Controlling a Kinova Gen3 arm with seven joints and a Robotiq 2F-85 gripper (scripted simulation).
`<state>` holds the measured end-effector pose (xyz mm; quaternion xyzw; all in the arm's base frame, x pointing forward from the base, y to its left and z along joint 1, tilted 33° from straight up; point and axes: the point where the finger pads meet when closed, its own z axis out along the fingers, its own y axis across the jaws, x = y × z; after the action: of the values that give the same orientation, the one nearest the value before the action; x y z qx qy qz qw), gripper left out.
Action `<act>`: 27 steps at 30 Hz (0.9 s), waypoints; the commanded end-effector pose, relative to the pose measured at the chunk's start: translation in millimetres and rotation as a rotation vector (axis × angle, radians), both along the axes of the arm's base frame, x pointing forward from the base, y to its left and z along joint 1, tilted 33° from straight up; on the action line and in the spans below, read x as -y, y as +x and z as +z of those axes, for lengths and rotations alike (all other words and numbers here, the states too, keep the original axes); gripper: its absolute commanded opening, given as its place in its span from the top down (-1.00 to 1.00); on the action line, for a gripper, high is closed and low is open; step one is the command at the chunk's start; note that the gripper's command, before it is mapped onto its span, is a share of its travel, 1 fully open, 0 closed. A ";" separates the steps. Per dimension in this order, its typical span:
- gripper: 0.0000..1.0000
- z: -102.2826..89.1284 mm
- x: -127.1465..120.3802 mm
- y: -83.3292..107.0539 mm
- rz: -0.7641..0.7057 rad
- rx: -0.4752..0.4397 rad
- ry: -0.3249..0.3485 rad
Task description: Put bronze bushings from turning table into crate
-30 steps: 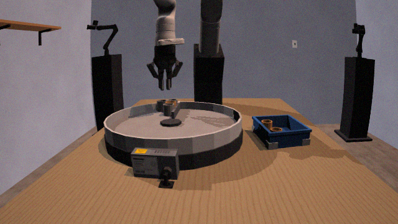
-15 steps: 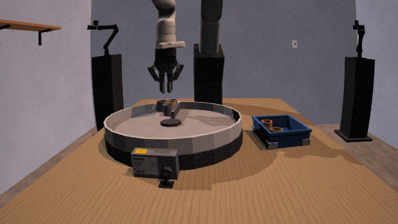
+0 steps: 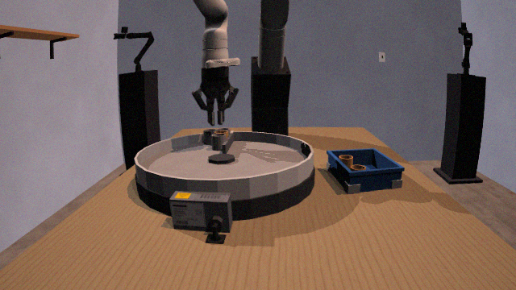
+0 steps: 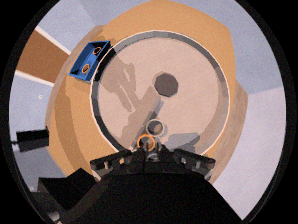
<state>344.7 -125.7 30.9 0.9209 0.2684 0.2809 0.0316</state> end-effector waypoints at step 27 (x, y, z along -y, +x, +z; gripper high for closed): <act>0.64 -12.3 -1.9 7.8 0.001 0.000 0.001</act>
<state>352.6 -123.7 18.3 0.9208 0.2686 0.2810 0.0309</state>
